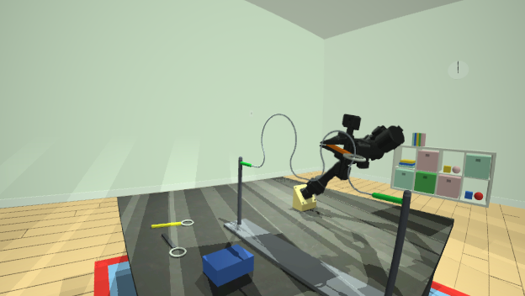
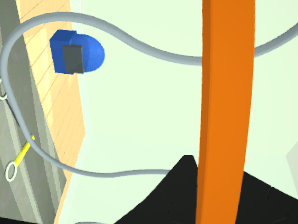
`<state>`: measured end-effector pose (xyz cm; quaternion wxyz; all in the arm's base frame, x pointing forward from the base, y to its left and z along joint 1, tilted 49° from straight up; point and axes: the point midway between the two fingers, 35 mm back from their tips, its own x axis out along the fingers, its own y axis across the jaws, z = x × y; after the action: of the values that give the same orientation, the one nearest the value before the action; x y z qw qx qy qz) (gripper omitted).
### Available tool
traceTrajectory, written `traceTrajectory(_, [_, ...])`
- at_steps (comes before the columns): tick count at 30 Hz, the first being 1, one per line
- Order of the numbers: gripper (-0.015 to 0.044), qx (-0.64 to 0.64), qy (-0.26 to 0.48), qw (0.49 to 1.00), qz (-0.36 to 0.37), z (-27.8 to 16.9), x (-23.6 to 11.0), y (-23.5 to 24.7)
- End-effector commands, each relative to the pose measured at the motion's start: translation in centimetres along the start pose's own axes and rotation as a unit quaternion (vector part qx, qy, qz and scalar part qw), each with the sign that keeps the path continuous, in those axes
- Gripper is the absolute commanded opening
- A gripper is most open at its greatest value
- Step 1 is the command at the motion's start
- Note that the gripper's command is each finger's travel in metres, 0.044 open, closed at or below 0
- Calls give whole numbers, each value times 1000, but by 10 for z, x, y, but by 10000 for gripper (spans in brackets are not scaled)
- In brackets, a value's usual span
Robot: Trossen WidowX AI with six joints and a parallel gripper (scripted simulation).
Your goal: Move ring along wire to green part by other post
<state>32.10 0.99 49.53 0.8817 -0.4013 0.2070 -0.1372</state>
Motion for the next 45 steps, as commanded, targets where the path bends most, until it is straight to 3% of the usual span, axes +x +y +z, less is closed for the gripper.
traceTrajectory(1, [-150, 31, -1, 999, 16, 1, 1, 3])
traceTrajectory(23, [-150, 220, -5, 967, 128, 7, -2, 27])
traceTrajectory(45, [-150, 401, -13, 885, 237, 23, -10, 48])
